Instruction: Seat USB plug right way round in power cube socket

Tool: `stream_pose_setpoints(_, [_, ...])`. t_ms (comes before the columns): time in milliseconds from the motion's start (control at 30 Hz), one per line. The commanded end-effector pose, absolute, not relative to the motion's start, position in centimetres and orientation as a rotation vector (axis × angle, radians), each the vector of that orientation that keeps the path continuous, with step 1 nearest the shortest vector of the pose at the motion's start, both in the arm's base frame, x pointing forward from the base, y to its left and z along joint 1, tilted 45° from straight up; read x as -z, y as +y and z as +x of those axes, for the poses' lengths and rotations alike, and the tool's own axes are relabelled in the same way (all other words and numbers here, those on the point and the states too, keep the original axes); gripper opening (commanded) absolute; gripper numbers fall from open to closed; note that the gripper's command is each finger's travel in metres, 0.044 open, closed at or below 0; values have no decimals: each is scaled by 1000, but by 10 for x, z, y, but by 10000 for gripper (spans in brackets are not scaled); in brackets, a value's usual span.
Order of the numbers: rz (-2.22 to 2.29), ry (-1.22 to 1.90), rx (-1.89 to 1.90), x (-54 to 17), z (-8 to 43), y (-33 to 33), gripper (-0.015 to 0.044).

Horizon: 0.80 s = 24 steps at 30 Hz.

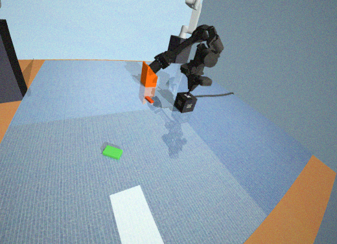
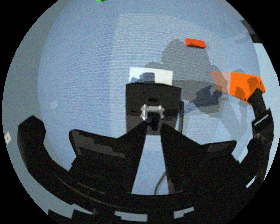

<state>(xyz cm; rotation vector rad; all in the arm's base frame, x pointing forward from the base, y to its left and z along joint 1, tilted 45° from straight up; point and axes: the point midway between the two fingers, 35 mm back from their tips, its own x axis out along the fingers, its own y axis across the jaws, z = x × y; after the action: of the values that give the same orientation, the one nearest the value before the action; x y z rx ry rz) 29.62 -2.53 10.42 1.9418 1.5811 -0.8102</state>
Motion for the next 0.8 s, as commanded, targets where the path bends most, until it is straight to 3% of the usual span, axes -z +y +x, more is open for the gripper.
stream_pose_setpoints(0, [1942, 1580, 809, -104, 296, -25, 0])
stream_pose_setpoints(767, [1942, 1581, 810, -107, 296, -28, 0])
